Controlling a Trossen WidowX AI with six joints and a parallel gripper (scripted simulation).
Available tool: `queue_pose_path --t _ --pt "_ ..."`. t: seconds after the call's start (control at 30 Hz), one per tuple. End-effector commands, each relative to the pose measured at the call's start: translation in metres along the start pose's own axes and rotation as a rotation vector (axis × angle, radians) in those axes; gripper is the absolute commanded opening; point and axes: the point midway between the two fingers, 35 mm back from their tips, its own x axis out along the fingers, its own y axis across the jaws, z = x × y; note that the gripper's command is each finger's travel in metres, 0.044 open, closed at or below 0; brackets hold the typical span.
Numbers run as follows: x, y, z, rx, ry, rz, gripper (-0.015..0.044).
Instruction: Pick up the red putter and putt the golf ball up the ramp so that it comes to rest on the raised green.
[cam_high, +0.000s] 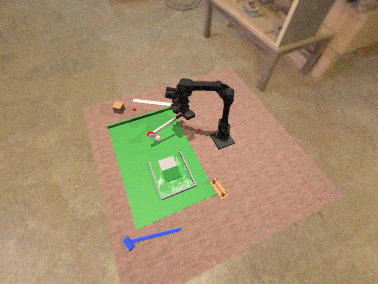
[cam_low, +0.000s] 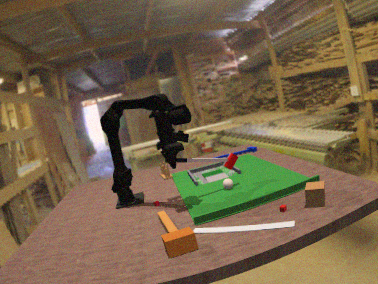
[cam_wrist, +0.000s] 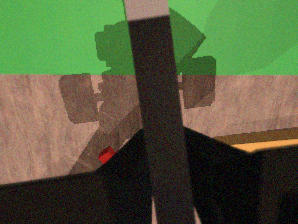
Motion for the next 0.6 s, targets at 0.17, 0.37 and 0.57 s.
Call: queue_pose_path --t 0.17,0.37,0.57 --pt "0.000 -0.026 -0.033 0.148 0.006 -0.009 0.0000" --pt "0.005 -0.028 -0.036 0.159 0.009 -0.010 0.0000" --pt "0.025 -0.029 -0.036 0.159 0.009 -0.010 0.0000"
